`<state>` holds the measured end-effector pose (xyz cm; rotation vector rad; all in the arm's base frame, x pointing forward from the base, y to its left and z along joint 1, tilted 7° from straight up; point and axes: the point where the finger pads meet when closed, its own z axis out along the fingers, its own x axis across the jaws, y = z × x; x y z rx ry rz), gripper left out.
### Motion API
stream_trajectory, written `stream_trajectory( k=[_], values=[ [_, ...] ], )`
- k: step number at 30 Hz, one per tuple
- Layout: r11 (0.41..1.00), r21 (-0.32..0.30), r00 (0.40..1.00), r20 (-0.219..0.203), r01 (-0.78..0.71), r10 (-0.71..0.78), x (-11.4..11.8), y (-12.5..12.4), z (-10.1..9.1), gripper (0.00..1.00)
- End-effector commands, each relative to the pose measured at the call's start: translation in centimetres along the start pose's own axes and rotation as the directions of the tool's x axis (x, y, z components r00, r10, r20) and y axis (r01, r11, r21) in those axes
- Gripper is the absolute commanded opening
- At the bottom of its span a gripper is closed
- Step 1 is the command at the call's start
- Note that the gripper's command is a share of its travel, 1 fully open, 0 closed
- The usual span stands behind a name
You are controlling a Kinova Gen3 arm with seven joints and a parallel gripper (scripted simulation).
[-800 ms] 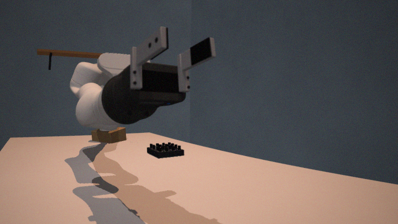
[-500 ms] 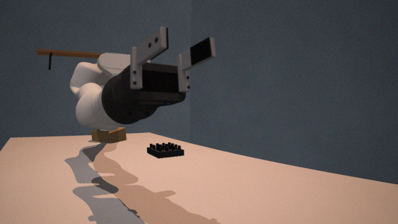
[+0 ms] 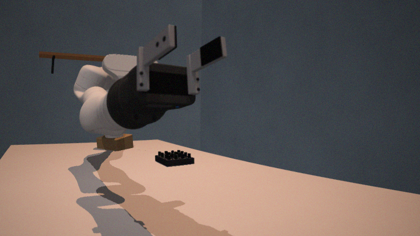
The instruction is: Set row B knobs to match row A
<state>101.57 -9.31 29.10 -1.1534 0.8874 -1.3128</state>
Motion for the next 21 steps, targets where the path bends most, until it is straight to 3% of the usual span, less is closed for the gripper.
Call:
stream_trajectory(
  k=[1,10,21],
  values=[
    [1.0,0.005,1.0,-0.009,-0.022,0.022,0.8,-0.9,0.1,1.0],
    [0.998,0.024,0.997,-0.037,-0.062,0.062,3.9,-3.6,0.1,1.0],
    [0.985,0.083,0.983,-0.09,-0.15,0.158,10.8,-10.6,-0.5,1.0]
  ],
)
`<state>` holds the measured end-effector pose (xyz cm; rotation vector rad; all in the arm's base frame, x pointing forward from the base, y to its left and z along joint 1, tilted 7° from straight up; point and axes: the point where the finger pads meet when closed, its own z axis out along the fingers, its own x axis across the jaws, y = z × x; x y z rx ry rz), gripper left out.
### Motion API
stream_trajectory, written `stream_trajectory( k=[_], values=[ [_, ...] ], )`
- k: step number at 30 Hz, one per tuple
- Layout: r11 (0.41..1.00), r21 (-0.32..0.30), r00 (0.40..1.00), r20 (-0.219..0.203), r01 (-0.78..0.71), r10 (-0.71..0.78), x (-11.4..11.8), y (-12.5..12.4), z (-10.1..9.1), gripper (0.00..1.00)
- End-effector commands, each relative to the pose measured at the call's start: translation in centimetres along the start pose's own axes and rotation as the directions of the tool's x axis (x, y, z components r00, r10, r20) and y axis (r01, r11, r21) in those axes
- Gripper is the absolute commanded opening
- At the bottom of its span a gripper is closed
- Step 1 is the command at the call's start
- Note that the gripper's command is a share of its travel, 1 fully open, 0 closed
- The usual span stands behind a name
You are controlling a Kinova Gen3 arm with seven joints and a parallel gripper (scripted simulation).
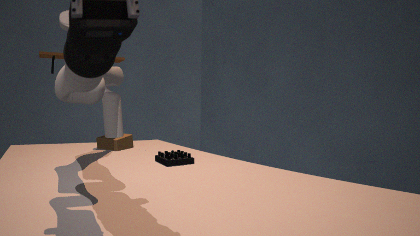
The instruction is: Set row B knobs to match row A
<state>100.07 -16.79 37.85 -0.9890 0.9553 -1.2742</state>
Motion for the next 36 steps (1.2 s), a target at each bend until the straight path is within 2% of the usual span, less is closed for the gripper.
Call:
stream_trajectory(
  k=[1,4,6,8,21,23,24,28,31,32,33,36],
  values=[
    [0.999,0.022,0.999,-0.025,-0.033,0.033,2.6,-3.6,0.1,1.0],
    [0.998,0.039,0.998,-0.037,-0.053,0.055,4.0,-5.7,0.0,1.0],
    [0.998,0.039,0.998,-0.037,-0.053,0.055,4.0,-5.7,0.0,1.0],
    [0.995,0.059,0.995,-0.048,-0.083,0.086,5.6,-8.3,-0.2,1.0],
    [0.978,0.135,0.983,-0.072,-0.156,0.167,10.6,-18.1,-1.4,1.0],
    [0.978,0.135,0.983,-0.072,-0.156,0.167,10.6,-18.1,-1.4,1.0],
    [0.973,0.153,0.98,-0.073,-0.173,0.186,11.5,-20.2,-1.8,1.0],
    [0.965,0.176,0.975,-0.072,-0.196,0.211,12.7,-23.3,-2.4,1.0],
    [0.962,0.181,0.972,-0.073,-0.206,0.222,13.1,-23.8,-2.7,1.0],
    [0.956,0.197,0.969,-0.07,-0.218,0.236,13.7,-26.0,-3.1,1.0],
    [0.954,0.203,0.968,-0.068,-0.223,0.241,13.9,-26.8,-3.3,1.0],
    [0.953,0.201,0.968,-0.069,-0.224,0.242,14.0,-26.6,-3.3,1.0]
  ],
)
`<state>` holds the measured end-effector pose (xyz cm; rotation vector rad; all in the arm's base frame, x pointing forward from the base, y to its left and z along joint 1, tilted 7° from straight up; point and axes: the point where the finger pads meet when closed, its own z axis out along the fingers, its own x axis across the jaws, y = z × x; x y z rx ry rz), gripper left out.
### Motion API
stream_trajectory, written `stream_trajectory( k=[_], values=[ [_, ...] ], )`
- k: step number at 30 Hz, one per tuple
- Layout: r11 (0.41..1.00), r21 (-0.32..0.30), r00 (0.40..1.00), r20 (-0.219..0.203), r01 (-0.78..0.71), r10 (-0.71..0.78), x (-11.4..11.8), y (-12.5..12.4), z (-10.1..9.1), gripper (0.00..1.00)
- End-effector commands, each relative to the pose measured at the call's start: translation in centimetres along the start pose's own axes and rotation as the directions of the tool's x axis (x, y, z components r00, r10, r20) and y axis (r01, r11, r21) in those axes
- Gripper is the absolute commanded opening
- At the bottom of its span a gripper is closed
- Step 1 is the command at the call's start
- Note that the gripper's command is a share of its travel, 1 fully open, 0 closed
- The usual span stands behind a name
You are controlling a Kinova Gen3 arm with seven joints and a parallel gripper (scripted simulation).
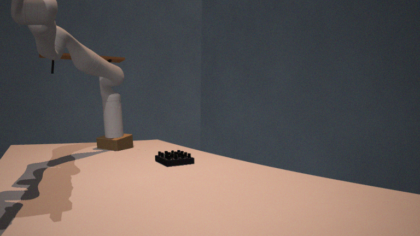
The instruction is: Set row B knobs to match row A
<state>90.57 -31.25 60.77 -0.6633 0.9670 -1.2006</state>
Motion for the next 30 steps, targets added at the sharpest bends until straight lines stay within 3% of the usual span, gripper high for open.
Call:
stream_trajectory(
  k=[1,4,5,14,15,24,25,30],
  values=[
    [1.0,0.005,1.0,-0.005,-0.011,0.011,0.3,-1.5,-0.1,1.0],
    [1.0,0.005,1.0,-0.005,-0.011,0.011,0.3,-1.5,-0.1,1.0],
    [0.999,0.025,0.999,-0.003,-0.032,0.032,0.5,-4.5,-0.2,1.0],
    [0.999,0.026,0.999,-0.004,-0.032,0.032,0.5,-4.5,-0.2,1.0],
    [0.998,0.045,0.999,0.001,-0.052,0.052,0.5,-7.6,-0.4,1.0],
    [0.998,0.046,0.999,0.0,-0.052,0.052,0.5,-7.6,-0.4,1.0],
    [0.995,0.065,0.997,0.008,-0.072,0.072,0.3,-10.7,-0.7,1.0],
    [0.995,0.065,0.997,0.008,-0.072,0.072,0.3,-10.7,-0.7,1.0]
  ],
)
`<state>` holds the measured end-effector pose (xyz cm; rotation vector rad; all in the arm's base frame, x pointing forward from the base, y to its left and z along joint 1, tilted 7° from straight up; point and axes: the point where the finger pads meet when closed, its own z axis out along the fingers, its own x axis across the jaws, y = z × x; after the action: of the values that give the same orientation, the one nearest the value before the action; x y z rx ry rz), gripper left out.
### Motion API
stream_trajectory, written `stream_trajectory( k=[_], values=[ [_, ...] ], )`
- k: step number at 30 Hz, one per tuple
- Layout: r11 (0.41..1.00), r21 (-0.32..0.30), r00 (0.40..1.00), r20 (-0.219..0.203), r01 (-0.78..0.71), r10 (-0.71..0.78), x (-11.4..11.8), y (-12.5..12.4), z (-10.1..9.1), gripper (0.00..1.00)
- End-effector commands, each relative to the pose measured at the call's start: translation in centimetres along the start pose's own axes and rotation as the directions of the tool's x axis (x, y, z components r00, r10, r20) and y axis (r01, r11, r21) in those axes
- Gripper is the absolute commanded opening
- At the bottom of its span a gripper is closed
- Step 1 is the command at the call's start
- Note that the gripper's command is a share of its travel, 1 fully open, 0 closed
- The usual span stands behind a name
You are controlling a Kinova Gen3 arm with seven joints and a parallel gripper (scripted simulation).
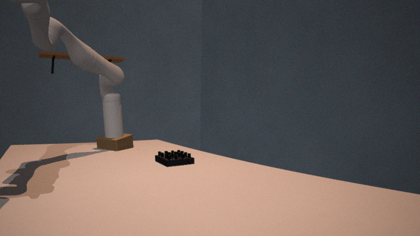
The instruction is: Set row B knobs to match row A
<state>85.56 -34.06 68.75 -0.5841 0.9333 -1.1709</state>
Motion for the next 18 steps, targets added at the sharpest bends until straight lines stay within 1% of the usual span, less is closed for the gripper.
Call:
stream_trajectory(
  k=[1,4,5,14,15,18],
  values=[
    [1.0,0.002,1.0,-0.002,-0.012,0.012,0.0,-0.9,0.0,1.0],
    [1.0,0.003,1.0,-0.002,-0.012,0.012,0.0,-1.0,0.0,1.0],
    [0.999,0.022,1.0,0.006,-0.031,0.031,-0.5,-4.1,-0.2,1.0],
    [0.999,0.023,1.0,0.005,-0.031,0.031,-0.4,-4.2,-0.2,1.0],
    [0.998,0.041,0.999,0.016,-0.049,0.048,-1.2,-7.4,-0.4,1.0],
    [0.998,0.041,0.999,0.017,-0.049,0.048,-1.2,-7.4,-0.4,1.0]
  ],
)
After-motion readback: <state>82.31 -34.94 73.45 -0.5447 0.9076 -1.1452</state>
